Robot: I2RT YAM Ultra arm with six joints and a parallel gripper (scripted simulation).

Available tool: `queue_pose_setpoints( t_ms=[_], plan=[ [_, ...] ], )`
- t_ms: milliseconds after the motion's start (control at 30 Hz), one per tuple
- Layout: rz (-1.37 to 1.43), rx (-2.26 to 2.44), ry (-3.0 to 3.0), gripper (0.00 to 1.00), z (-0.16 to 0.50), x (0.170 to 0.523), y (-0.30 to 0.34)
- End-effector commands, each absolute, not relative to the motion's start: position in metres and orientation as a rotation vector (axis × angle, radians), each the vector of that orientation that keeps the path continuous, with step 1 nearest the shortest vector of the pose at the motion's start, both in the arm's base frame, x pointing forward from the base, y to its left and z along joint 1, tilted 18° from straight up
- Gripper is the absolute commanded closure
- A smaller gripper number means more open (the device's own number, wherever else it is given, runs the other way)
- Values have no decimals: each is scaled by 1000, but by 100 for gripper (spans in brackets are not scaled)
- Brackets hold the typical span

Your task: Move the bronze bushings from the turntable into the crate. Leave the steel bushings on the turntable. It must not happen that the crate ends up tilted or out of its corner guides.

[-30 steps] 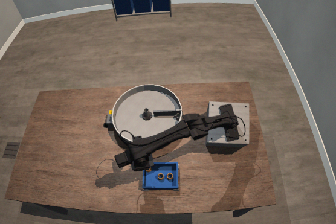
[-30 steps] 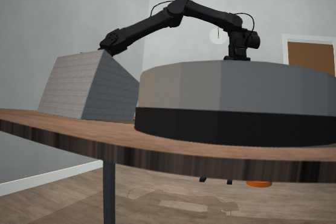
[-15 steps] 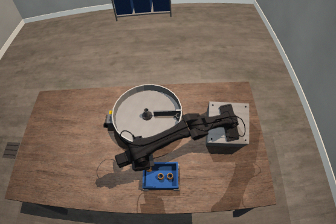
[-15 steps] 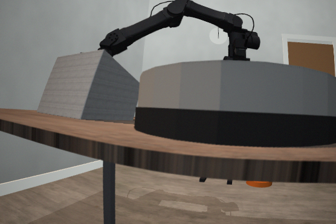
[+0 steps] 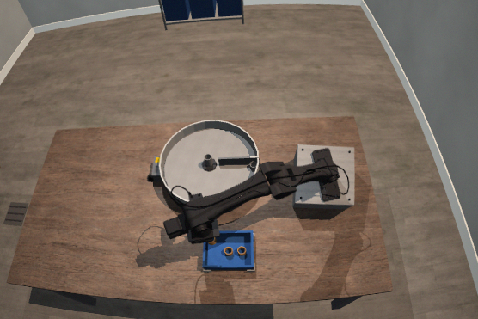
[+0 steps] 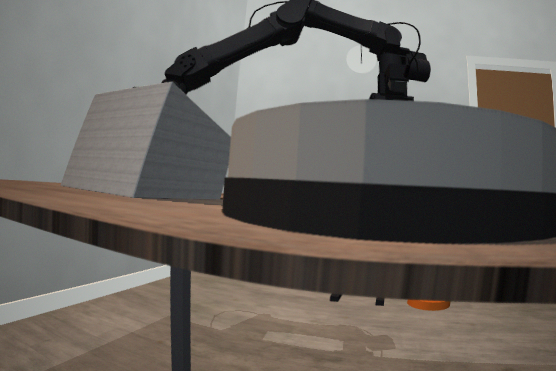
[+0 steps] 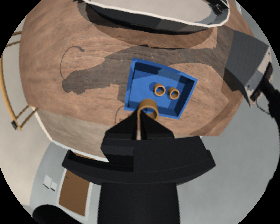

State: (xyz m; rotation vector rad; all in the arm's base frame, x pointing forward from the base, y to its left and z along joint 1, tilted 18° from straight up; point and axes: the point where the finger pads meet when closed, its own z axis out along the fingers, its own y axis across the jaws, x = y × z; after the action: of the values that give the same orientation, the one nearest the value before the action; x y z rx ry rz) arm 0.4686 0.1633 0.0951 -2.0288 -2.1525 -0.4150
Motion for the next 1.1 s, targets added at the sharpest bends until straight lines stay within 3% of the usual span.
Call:
queue_pose_setpoints(
  t_ms=[0, 1067],
  plan=[
    [-435, -2046, -2162, 100, 109, 468, 162],
    [-416, -2051, -2151, 100, 100, 473, 161]
  ],
)
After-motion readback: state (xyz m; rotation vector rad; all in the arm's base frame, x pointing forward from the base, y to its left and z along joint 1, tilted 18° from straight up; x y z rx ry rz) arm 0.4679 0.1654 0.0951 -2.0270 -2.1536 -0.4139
